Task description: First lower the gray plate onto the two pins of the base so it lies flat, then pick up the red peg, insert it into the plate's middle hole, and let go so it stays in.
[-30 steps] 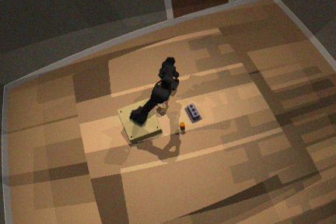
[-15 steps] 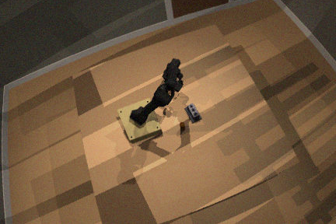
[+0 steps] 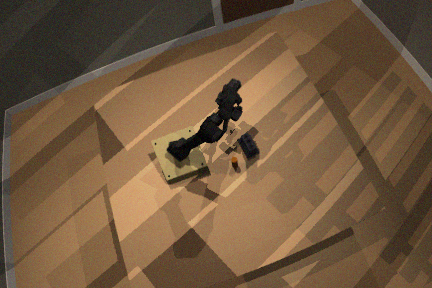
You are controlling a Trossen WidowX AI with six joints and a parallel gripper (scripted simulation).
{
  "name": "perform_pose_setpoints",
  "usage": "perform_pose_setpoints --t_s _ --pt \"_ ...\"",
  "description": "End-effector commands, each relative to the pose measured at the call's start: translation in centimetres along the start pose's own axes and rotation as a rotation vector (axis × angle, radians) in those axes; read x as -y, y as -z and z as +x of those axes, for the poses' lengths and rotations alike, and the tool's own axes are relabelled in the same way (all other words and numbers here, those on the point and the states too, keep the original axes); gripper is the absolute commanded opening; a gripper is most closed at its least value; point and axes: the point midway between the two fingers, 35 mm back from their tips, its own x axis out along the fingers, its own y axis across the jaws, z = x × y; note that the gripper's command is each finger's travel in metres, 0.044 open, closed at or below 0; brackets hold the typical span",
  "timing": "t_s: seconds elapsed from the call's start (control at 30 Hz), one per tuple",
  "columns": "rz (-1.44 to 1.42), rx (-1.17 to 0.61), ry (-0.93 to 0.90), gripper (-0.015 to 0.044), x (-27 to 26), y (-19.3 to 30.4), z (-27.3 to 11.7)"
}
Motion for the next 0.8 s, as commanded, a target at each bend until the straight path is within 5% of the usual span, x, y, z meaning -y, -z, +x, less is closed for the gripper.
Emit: perform_pose_setpoints --t_s 0.0,0.77 --pt "0.002 0.004 -0.008 0.0000 -0.3 -1.3 -0.3" --pt "0.000 0.014 -0.010 0.0000 -0.1 -8.2 -0.6"
